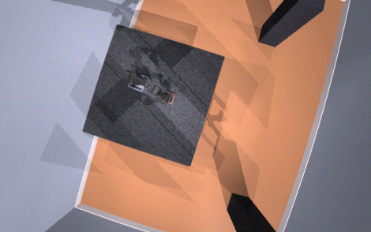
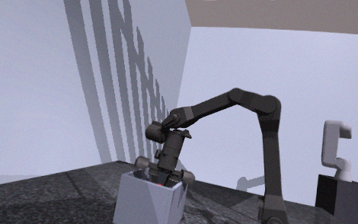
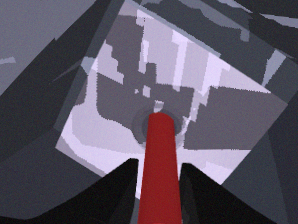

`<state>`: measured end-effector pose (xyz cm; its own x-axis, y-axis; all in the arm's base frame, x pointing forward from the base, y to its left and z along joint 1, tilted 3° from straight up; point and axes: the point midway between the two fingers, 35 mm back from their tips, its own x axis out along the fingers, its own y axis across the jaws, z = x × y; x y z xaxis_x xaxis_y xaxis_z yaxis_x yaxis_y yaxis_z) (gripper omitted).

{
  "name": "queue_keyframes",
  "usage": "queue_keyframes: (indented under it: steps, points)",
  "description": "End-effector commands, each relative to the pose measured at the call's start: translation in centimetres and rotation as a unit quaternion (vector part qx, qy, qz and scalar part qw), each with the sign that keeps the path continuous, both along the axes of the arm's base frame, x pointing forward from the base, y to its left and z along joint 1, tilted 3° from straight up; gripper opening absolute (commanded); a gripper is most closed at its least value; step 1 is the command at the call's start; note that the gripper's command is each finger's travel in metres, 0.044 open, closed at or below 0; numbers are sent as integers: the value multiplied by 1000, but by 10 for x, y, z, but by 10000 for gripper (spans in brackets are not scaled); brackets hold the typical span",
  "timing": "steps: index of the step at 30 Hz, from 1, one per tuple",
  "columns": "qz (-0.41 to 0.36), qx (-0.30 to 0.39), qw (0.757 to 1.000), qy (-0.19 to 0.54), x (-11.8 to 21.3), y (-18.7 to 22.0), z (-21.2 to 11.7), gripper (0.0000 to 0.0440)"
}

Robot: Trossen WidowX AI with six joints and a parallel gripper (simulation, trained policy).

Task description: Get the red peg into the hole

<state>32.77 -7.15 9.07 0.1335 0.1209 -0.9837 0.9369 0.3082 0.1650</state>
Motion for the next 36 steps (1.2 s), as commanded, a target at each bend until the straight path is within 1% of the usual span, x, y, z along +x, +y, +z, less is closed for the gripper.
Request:
queue_keyframes:
  steps: [1,13,23,36]
  points:
    - [11,7,1000,11,1,1,-10,134]
    - [10,35,999,-14,13,-11,14,130]
    - [16,66,996,-55,26,-15,38,141]
    - [34,100,990,-97,44,-25,49,142]
